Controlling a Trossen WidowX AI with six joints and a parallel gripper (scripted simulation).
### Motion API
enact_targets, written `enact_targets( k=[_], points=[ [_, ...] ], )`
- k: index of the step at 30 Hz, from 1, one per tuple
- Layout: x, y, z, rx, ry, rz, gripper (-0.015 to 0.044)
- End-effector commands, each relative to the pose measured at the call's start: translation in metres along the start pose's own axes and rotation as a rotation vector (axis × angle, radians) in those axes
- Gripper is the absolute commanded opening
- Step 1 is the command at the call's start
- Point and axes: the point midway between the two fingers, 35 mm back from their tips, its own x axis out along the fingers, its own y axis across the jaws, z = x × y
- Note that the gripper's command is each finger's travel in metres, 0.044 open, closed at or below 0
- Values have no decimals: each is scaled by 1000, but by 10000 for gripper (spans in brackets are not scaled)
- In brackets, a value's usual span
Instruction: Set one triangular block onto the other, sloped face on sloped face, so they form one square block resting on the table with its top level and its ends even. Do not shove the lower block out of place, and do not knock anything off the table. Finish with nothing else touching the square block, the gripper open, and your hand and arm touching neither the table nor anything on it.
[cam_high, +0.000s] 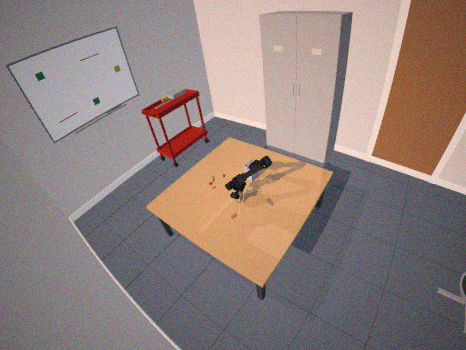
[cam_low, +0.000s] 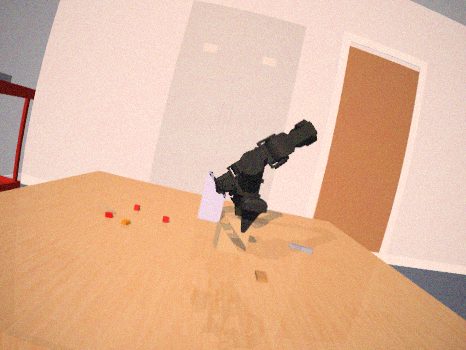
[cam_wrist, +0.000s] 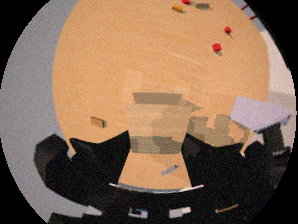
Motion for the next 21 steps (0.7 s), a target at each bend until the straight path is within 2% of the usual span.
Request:
enact_targets(
  k=[1,21],
  points=[
    [1,0,0,4,4,3,0],
    [12,1,5,4,4,3,0]
  ],
)
